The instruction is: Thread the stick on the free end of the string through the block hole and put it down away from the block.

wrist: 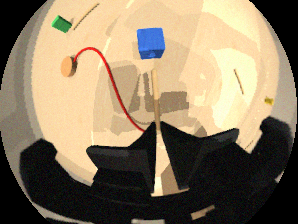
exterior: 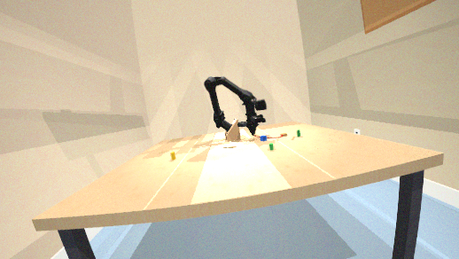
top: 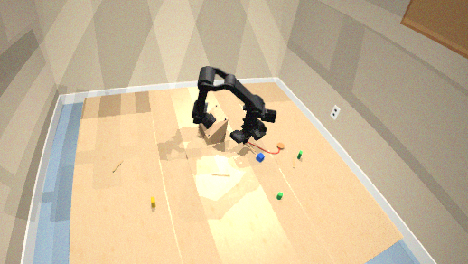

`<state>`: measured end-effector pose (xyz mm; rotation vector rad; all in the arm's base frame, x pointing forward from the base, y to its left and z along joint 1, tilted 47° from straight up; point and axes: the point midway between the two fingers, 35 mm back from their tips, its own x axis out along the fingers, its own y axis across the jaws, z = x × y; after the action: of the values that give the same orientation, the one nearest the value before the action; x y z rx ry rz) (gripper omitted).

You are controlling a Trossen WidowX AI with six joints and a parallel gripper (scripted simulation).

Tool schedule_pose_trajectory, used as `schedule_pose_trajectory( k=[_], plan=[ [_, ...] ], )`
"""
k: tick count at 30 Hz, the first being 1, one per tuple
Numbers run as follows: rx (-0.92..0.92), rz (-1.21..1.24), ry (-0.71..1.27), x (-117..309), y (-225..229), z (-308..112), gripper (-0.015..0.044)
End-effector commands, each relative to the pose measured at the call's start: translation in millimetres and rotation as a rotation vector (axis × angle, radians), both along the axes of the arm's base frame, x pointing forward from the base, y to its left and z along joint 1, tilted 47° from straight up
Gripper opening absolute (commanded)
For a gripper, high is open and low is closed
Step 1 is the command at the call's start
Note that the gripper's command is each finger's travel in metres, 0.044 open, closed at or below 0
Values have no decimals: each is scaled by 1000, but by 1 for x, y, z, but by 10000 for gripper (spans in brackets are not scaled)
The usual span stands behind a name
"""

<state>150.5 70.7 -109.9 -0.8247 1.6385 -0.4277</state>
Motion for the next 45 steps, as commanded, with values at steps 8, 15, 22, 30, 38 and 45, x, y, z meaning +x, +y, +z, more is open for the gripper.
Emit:
schedule_pose_trajectory(
  k=[8, 15, 22, 30, 38, 45],
  plan=[
    [-5, 7, 3, -1, -9, -7, 0],
    [-5, 7, 3, 4, -8, -8, 0],
    [-5, 6, 1, 13, -7, -10, 0],
    [-5, 7, 1, 21, -5, -12, 0],
    [-5, 6, 2, 21, -4, -12, 0],
    [-5, 7, 0, 28, -3, -13, 0]
  ],
)
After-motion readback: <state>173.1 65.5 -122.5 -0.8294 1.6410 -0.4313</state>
